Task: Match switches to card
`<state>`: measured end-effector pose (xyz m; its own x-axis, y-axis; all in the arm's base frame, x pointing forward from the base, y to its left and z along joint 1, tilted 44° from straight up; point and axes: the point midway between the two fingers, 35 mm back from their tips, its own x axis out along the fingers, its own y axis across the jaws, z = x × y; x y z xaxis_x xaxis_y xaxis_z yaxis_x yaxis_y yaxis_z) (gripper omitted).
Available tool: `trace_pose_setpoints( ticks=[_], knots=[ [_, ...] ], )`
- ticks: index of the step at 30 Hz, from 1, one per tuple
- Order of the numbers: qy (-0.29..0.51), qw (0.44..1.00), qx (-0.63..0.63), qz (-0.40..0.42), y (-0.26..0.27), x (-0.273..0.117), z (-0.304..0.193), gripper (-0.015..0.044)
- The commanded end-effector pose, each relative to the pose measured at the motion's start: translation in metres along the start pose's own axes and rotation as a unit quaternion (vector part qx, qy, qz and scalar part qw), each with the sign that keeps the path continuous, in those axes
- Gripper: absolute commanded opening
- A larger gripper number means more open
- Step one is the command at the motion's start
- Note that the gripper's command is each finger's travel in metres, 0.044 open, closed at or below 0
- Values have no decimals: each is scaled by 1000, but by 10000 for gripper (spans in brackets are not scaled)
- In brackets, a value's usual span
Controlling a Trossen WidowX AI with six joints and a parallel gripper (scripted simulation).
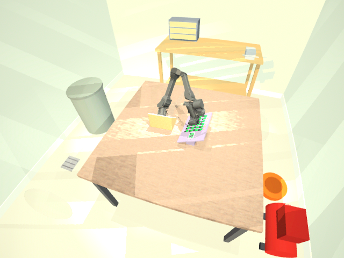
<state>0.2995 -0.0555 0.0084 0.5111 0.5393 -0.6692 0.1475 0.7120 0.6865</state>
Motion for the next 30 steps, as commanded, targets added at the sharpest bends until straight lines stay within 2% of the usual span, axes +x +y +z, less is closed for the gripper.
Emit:
trace_pose_setpoints(
  ticks=[1, 4, 7, 9, 14, 19, 24, 30],
  knots=[
    [2, 1000, 4, -1, -1, 1, -3, 0],
    [-1, 1000, 1, -1, -1, -10, 0, 0],
    [-8, 1000, 4, -3, -2, -53, -3, 0],
    [-10, 1000, 4, -3, -1, -64, -5, 0],
    [-10, 1000, 4, -3, -4, -64, -5, 0],
    [-9, 1000, 4, -5, -59, -64, -21, 0],
    [-10, 1000, 4, -5, -67, -64, -24, 0],
    [-23, 1000, 3, -4, -66, -29, -24, 0]
  ],
)
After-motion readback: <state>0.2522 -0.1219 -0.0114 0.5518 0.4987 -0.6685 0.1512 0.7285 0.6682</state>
